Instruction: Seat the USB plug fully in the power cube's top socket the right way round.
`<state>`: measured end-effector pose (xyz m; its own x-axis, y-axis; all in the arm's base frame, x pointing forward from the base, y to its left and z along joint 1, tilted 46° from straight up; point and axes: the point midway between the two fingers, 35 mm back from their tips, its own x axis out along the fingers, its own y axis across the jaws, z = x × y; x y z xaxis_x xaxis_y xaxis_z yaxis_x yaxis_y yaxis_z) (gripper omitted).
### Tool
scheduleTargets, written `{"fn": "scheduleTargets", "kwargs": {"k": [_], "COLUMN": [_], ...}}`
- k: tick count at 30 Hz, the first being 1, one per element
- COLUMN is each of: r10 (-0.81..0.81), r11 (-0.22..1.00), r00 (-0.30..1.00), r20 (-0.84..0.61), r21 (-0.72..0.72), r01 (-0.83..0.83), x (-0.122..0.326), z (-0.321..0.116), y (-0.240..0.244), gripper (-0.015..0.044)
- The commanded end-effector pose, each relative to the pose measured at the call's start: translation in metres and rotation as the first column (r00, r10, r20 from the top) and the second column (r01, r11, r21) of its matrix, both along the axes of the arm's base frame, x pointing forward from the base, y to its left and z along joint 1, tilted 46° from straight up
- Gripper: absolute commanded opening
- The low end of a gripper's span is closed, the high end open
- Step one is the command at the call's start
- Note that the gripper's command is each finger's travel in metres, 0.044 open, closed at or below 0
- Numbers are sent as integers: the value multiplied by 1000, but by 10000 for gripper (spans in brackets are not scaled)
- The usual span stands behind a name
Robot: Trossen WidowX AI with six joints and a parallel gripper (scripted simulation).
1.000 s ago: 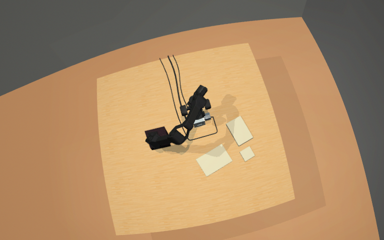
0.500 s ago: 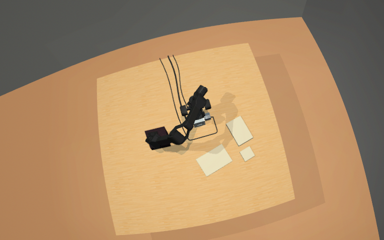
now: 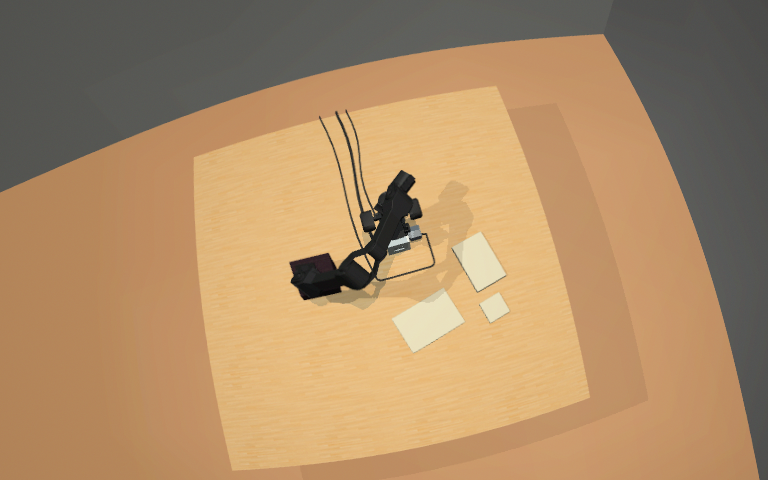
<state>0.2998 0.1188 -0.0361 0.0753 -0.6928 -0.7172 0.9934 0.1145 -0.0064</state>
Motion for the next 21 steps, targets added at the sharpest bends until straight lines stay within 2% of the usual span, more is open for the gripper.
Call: {"fn": "scheduleTargets", "kwargs": {"k": [1, 21], "r10": [4, 4], "r11": [1000, 1000], "r00": [1000, 1000], "r20": [-1, 0], "r21": [-3, -3], "r01": [-4, -4], "x": [0, 1], "z": [-1, -2], "y": [-1, -2], "gripper": [0, 0]}}
